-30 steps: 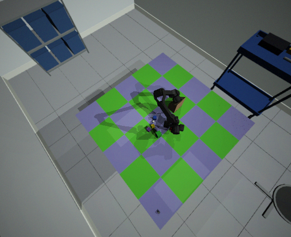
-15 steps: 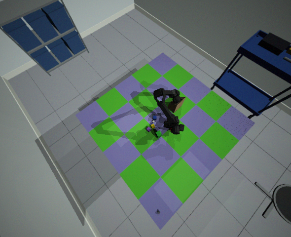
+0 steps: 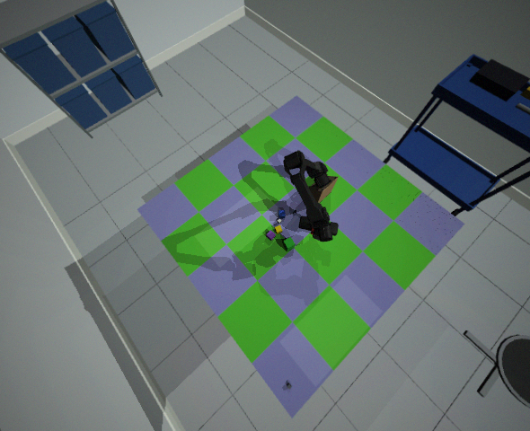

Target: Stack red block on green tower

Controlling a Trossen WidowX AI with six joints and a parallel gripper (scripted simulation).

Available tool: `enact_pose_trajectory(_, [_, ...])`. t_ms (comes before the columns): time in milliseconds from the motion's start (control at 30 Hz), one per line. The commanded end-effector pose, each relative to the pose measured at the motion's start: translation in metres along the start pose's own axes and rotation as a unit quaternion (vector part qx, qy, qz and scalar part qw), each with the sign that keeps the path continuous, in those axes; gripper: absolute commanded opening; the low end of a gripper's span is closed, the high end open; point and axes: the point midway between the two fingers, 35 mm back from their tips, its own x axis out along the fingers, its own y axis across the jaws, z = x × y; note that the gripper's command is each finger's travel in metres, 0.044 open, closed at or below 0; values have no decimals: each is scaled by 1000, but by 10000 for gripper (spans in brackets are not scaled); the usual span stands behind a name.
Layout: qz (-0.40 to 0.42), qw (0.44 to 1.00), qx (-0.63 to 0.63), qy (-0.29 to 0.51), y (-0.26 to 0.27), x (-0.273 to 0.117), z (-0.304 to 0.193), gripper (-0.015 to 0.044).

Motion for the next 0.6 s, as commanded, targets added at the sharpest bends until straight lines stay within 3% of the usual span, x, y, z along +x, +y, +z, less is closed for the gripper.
enact_pose_trajectory(0, [3,1000,4,-2,0,-22,1,0])
enact_pose_trajectory(333, [4,1000,4,-2,0,-65,1,0])
enact_pose_trajectory(567, [4,1000,3,-3,0,-65,1,0])
